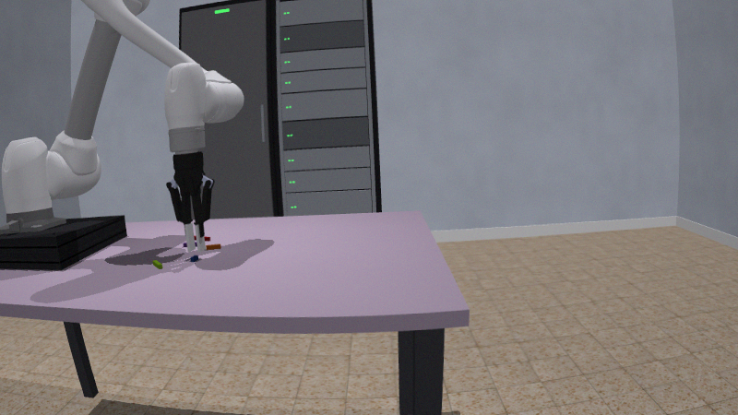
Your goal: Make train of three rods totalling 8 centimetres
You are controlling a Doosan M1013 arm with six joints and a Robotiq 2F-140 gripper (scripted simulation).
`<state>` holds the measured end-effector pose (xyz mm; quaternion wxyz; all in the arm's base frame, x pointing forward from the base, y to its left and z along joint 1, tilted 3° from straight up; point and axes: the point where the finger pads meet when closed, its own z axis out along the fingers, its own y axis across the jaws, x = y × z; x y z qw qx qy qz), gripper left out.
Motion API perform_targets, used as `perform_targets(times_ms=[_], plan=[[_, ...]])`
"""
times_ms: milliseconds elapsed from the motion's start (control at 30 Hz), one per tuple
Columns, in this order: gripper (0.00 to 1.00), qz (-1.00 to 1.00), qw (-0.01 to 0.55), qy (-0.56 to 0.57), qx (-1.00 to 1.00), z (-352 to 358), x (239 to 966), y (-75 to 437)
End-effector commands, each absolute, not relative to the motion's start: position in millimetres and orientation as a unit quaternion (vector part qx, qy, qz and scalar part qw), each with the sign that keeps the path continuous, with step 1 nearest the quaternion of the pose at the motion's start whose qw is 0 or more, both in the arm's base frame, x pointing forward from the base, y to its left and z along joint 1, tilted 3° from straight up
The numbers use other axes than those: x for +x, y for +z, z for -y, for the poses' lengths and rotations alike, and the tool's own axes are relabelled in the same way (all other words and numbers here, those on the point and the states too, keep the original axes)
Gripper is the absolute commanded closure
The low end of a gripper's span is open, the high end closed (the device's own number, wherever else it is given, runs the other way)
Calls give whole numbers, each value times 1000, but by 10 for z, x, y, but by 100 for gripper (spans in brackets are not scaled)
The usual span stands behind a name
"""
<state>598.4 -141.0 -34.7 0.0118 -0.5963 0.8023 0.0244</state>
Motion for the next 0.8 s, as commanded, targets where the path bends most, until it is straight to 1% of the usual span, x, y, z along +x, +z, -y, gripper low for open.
perform_targets(times_ms=[0,367,667,700,767], plan=[[85,-802,12,24,-596,1414,5985,-272],[85,-802,12,24,-596,1443,5991,273],[85,-802,12,24,-596,1448,5992,358],[0,-802,12,24,-596,1448,5992,358],[0,-802,12,24,-596,1448,5992,358]])
